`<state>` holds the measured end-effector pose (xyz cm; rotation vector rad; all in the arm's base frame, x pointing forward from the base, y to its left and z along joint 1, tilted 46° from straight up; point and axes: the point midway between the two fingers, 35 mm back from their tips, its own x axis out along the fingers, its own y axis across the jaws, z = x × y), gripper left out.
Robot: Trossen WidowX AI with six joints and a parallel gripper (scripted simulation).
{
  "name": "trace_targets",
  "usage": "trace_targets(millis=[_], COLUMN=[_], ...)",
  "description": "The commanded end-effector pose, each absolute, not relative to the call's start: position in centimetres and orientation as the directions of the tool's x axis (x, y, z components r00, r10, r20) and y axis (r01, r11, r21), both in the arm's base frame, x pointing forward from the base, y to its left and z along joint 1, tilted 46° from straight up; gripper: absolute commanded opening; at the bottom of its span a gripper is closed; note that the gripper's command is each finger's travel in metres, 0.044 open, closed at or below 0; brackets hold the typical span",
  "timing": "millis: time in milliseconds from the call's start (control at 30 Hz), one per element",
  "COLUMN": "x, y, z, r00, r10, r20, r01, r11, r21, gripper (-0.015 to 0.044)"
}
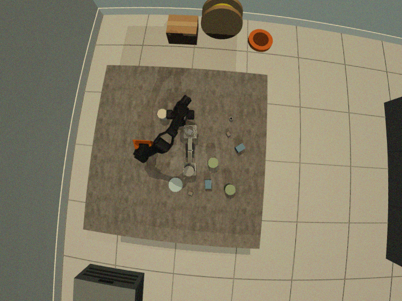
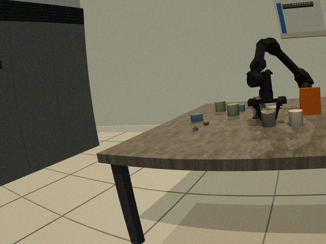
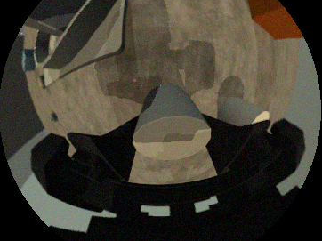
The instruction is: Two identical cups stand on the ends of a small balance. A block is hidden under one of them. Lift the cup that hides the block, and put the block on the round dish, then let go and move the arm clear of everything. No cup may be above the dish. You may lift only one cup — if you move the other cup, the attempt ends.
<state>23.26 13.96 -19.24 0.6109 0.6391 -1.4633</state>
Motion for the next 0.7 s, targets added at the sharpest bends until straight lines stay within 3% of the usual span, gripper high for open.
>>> trace_targets(millis=[0,200,467,667], x=[23.3,23.3,23.2,24.4], y=[14.0,14.9,17.8,20.3], z=[-19.2,-18.4,-15.4,-13.4], r00=[0.007,0.008,0.012,0.09], r10=[-0.695,-0.695,-0.697,-0.635], r20=[-0.719,-0.719,-0.717,-0.767], r01=[1.0,1.0,1.0,0.996], r11=[0.02,0.021,0.026,0.065], r21=[-0.009,-0.009,-0.009,0.062], gripper=[0.0289,0.044,0.044,0.0282])
